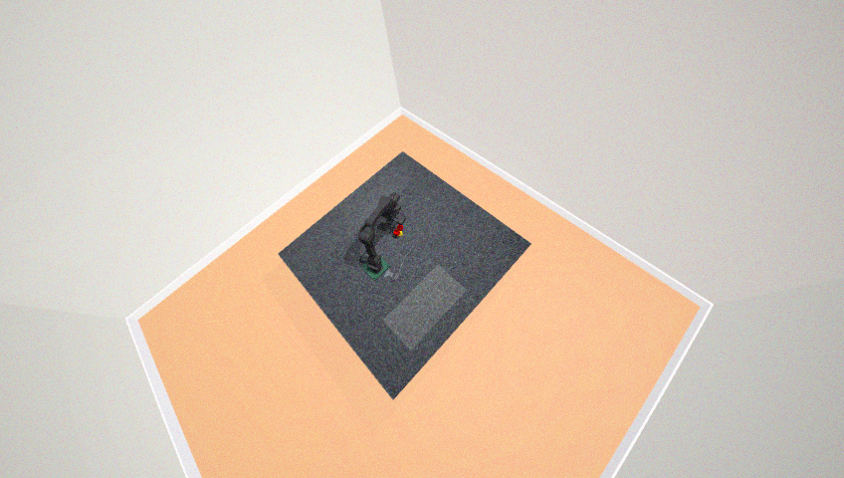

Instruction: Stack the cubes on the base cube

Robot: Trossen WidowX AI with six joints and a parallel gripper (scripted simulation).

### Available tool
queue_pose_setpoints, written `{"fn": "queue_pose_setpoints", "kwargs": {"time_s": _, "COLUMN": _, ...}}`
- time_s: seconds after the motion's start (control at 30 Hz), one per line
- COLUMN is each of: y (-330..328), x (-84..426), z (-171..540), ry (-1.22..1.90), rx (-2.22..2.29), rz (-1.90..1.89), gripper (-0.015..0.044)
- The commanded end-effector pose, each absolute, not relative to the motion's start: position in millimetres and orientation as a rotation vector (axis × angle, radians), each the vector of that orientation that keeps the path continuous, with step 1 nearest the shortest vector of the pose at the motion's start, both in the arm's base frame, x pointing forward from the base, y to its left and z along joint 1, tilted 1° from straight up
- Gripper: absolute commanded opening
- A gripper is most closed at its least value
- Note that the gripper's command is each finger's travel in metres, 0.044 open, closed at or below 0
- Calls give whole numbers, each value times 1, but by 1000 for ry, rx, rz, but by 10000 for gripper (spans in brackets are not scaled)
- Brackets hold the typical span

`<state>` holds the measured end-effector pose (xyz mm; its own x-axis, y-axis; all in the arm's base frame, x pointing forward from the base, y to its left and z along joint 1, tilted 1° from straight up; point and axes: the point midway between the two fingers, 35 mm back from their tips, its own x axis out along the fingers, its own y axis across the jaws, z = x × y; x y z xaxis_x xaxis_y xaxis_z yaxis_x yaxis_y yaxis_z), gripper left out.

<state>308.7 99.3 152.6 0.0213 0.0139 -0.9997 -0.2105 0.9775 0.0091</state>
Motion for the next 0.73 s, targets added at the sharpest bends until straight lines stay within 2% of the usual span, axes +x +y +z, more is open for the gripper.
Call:
{"fn": "queue_pose_setpoints", "kwargs": {"time_s": 0.0, "y": 147, "x": 283, "z": 153, "ry": 1545, "rx": -173, "rz": 194, "gripper": 400}}
{"fn": "queue_pose_setpoints", "kwargs": {"time_s": 0.13, "y": 185, "x": 254, "z": 154, "ry": 1547, "rx": -171, "rz": 197, "gripper": 400}}
{"fn": "queue_pose_setpoints", "kwargs": {"time_s": 0.7, "y": 187, "x": 252, "z": 154, "ry": 1547, "rx": -171, "rz": 197, "gripper": 400}}
